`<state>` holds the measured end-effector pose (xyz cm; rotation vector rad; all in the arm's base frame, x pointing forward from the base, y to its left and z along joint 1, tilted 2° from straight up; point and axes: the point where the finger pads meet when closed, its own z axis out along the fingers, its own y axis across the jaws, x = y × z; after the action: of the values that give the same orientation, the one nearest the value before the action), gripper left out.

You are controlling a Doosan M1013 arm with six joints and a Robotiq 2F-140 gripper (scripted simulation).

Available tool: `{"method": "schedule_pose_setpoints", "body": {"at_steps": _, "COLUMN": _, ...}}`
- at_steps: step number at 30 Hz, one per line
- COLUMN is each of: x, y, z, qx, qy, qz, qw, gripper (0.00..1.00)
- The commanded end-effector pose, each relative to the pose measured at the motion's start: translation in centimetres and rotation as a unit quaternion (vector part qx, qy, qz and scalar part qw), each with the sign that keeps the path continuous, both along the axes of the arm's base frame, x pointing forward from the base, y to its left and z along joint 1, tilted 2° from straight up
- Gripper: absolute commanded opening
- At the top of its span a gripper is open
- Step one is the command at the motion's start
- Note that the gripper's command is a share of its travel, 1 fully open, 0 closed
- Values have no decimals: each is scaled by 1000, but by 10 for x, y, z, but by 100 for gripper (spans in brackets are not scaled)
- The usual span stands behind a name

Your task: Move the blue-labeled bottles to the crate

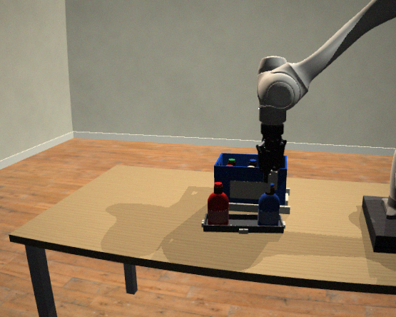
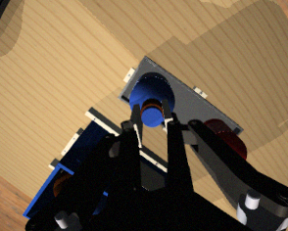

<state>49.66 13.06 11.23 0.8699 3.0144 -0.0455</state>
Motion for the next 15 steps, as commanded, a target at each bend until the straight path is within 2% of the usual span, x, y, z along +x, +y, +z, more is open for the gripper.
{"method": "schedule_pose_setpoints", "body": {"at_steps": 1, "x": 0, "y": 0, "z": 0, "qx": 0, "qy": 0, "qz": 0, "qw": 1000, "gripper": 0}}
{"method": "schedule_pose_setpoints", "body": {"at_steps": 15, "x": 0, "y": 0, "z": 7, "qx": 0, "qy": 0, "qz": 0, "qw": 1000, "gripper": 0}}
